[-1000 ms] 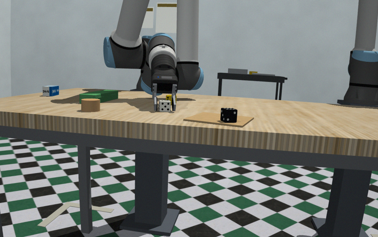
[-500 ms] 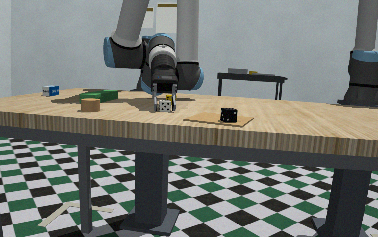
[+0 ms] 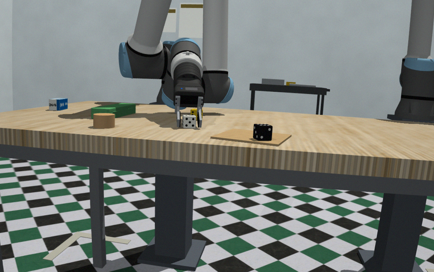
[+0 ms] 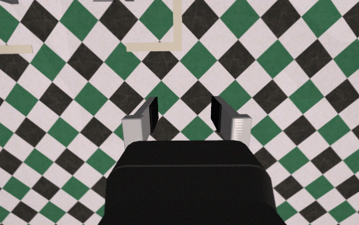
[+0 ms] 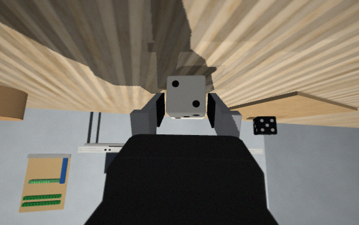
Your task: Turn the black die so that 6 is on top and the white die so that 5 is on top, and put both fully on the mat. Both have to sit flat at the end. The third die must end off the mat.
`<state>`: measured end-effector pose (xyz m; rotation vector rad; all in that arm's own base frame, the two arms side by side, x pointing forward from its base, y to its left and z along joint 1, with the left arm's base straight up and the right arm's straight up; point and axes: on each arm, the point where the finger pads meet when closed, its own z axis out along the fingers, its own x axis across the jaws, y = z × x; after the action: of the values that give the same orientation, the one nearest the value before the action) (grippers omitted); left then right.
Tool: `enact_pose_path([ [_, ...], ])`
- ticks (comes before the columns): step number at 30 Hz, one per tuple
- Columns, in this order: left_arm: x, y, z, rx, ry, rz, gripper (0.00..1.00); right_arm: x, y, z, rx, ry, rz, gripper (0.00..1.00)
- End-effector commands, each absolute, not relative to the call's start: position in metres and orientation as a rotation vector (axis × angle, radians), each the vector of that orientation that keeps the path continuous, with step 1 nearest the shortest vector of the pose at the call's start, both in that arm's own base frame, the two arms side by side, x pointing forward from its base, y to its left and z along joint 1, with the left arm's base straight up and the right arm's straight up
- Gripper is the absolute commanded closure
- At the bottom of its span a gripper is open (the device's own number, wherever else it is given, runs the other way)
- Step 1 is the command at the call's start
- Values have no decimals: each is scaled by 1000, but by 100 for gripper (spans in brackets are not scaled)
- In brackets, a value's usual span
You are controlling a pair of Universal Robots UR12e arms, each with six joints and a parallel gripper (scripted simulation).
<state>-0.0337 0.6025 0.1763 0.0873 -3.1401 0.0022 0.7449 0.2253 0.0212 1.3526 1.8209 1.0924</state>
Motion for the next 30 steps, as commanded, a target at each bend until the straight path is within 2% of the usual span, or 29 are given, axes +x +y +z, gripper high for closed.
enact_pose_path([
  [1,-34,603,177,87,-3140,0,0,745,225,22,1352,1820,1094,13],
  [16,-34,603,177,87,-3140,0,0,742,225,23,1352,1820,1094,13],
  [30,-34,603,177,87,-3140,0,0,706,214,44,1352,1820,1094,13],
])
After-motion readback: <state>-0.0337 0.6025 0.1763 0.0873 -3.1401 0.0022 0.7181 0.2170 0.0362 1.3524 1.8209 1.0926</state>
